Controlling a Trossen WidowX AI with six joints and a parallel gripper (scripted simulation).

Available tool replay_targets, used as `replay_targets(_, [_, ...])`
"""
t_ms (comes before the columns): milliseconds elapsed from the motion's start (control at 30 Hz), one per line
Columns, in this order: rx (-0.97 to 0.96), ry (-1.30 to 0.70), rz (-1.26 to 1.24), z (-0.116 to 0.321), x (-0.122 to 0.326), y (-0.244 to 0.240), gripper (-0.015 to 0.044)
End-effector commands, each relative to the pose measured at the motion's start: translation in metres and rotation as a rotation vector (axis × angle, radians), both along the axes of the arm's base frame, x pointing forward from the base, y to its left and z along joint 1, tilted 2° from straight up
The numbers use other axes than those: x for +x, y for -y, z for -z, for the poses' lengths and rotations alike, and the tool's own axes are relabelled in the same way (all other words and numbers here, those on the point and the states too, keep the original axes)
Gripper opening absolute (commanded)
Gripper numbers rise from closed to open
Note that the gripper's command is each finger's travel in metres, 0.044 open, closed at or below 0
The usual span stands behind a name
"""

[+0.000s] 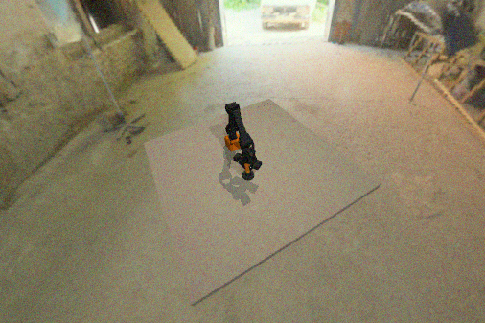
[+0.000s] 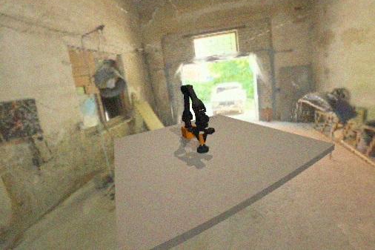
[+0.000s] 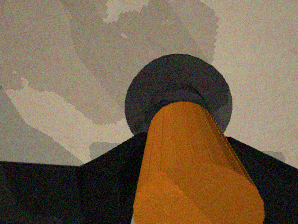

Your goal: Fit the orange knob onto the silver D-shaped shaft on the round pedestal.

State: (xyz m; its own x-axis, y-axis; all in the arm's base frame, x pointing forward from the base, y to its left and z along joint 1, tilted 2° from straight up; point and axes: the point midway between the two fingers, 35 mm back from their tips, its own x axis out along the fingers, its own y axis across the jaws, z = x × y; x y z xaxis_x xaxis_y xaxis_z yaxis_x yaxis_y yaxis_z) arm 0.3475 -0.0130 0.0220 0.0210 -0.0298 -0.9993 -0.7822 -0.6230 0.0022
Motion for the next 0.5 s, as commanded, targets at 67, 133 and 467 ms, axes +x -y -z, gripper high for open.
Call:
replay_targets(67, [-0.002, -0.002, -0.003, -0.0024, -0.003, 0.0003, 0.0])
replay_targets(133, [-0.002, -0.002, -0.003, -0.0035, -0.0043, 0.0002, 0.0])
replay_targets(467, [-0.007, -0.009, -0.213, -0.0065, -0.005, 0.0001, 0.0])
